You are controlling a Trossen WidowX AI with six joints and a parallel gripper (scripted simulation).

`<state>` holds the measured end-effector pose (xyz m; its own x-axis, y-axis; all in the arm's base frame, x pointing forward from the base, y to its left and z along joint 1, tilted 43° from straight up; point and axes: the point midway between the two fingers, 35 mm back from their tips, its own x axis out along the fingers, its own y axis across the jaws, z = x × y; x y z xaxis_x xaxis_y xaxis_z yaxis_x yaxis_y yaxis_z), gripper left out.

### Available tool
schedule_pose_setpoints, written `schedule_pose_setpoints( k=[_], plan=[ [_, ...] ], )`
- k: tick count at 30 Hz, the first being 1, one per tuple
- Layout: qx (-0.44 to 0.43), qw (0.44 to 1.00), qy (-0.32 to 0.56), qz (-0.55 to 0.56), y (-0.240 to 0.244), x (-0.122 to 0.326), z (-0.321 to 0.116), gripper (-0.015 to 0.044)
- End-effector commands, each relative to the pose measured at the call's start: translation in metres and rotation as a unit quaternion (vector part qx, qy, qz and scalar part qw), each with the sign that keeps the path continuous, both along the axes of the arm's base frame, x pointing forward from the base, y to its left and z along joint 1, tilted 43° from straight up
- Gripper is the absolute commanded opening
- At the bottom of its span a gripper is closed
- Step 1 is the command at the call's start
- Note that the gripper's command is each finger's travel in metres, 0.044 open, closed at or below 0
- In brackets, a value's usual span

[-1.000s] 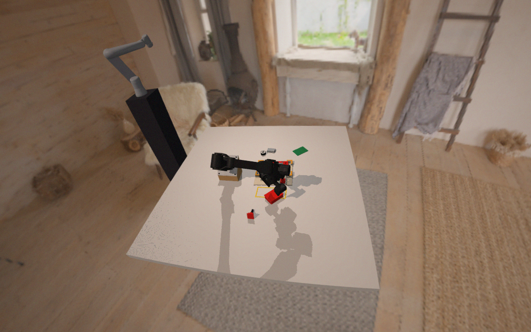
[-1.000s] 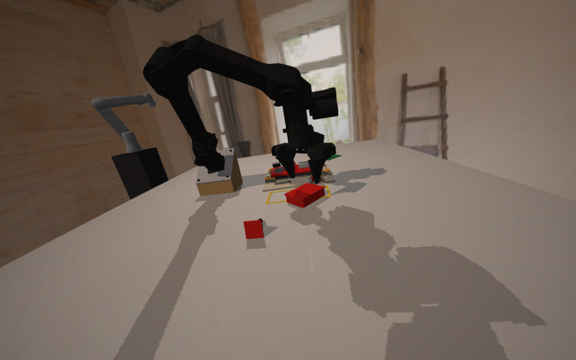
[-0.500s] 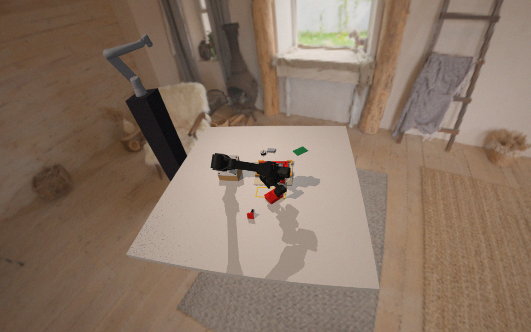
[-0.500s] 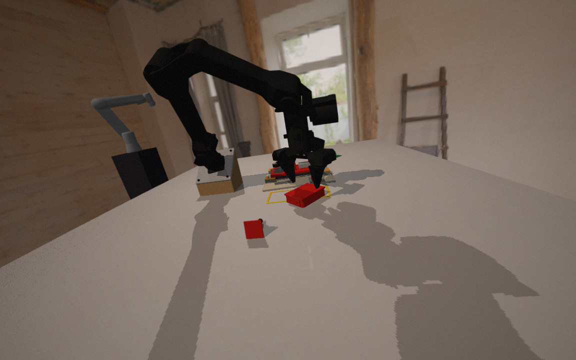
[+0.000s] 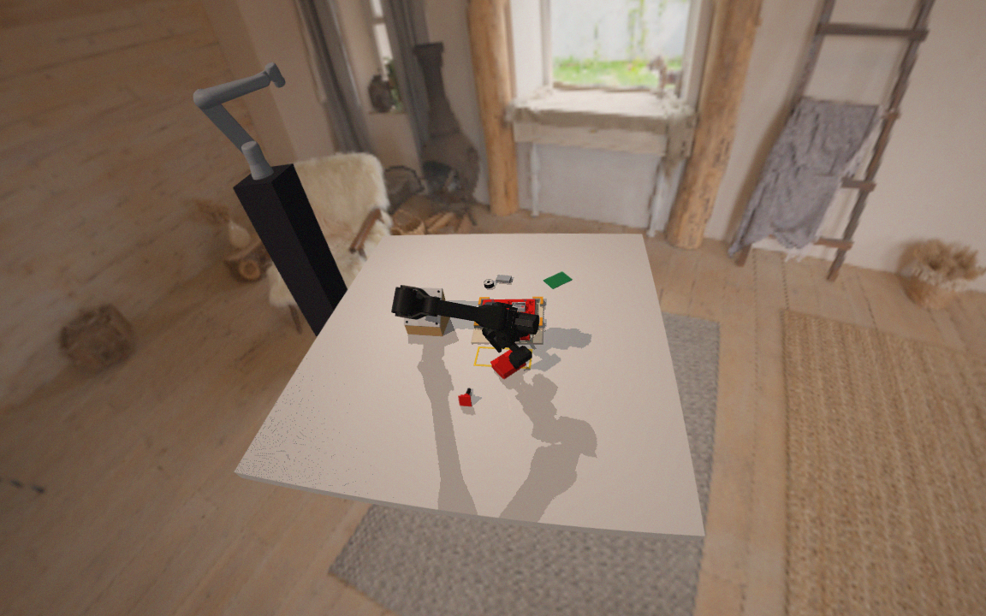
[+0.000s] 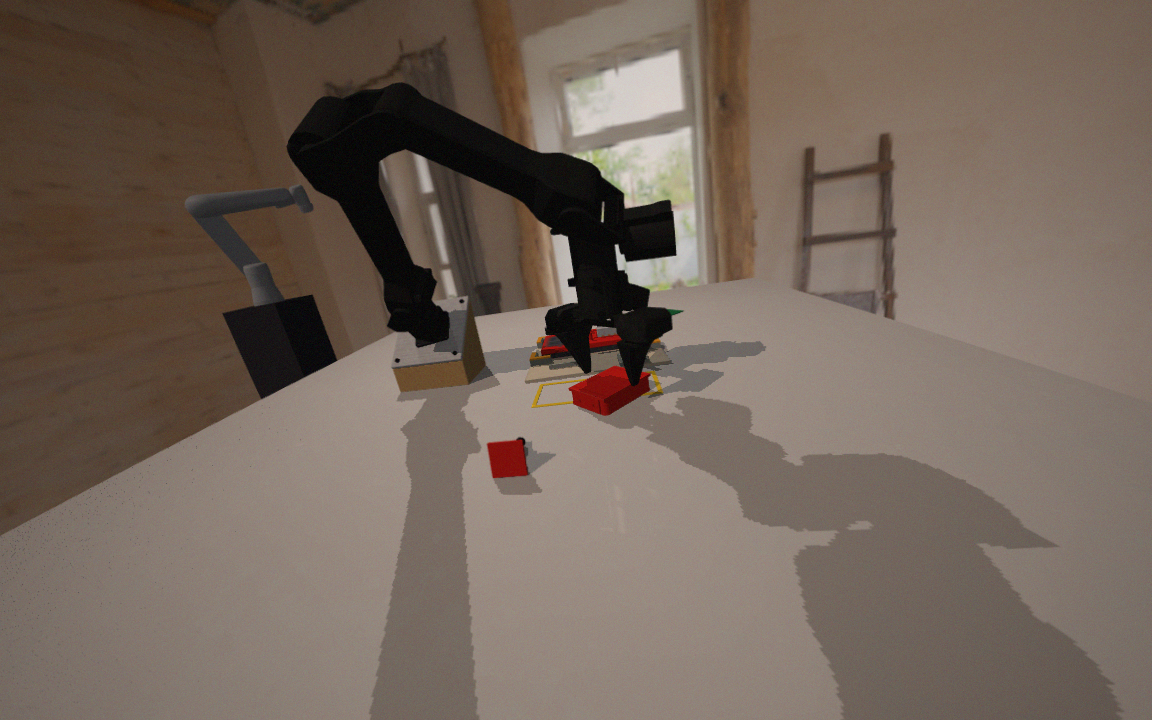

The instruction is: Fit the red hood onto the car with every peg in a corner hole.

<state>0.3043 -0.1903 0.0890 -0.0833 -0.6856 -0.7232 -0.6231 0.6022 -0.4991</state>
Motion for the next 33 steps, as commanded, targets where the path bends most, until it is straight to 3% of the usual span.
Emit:
schedule_pose_setpoints(
  k=[1, 33],
  plan=[
    [0.001, 1.000, 0.002, 0.000, -0.002, -0.001, -0.002, 0.0440],
    [0.000, 1.000, 0.002, 0.000, -0.012, -0.002, -0.013, 0.0440]
  ],
)
